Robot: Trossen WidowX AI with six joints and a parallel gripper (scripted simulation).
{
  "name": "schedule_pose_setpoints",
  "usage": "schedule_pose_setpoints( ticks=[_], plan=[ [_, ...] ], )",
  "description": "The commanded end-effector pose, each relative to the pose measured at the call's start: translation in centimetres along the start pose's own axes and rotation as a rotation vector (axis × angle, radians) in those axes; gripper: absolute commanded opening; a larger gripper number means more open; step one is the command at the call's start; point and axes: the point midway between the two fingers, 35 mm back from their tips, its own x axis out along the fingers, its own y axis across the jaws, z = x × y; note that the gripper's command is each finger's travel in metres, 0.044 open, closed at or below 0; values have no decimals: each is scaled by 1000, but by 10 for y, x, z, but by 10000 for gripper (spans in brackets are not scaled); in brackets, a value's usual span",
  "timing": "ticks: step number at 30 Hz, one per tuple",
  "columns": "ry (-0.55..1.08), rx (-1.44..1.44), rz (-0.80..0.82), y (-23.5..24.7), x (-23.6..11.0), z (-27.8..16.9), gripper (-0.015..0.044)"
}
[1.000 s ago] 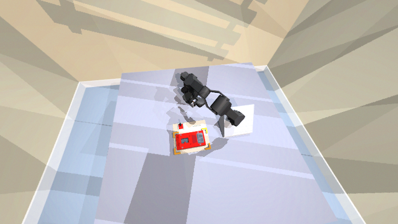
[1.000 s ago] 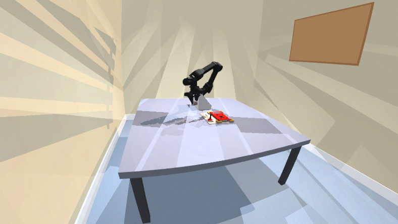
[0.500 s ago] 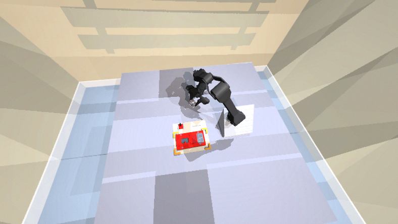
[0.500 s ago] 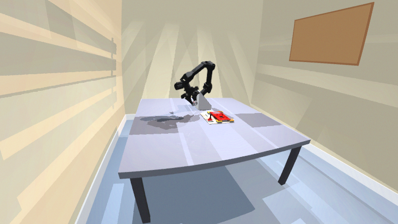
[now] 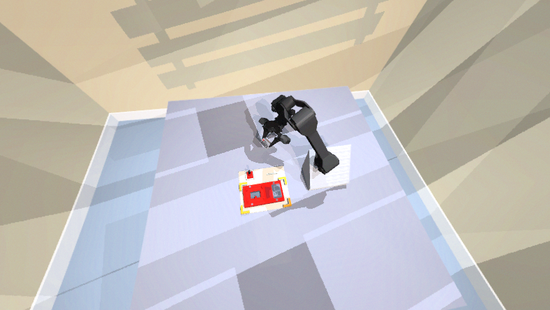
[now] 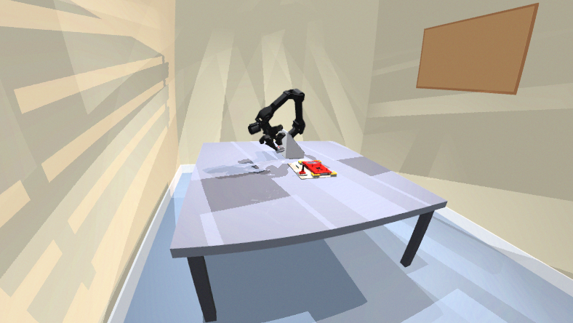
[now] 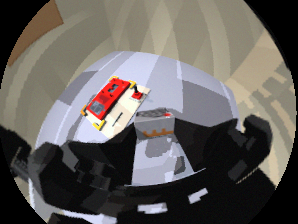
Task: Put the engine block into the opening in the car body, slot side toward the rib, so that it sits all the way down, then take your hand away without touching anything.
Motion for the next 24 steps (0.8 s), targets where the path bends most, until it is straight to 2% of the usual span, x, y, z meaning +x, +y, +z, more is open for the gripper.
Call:
schedule_pose_setpoints(
  ticks=[1, 24],
  plan=[
    [-70, 17, -2, 1, 5, -10, 0],
    [-77, 17, -1, 1, 33, -38, 0]
  ],
)
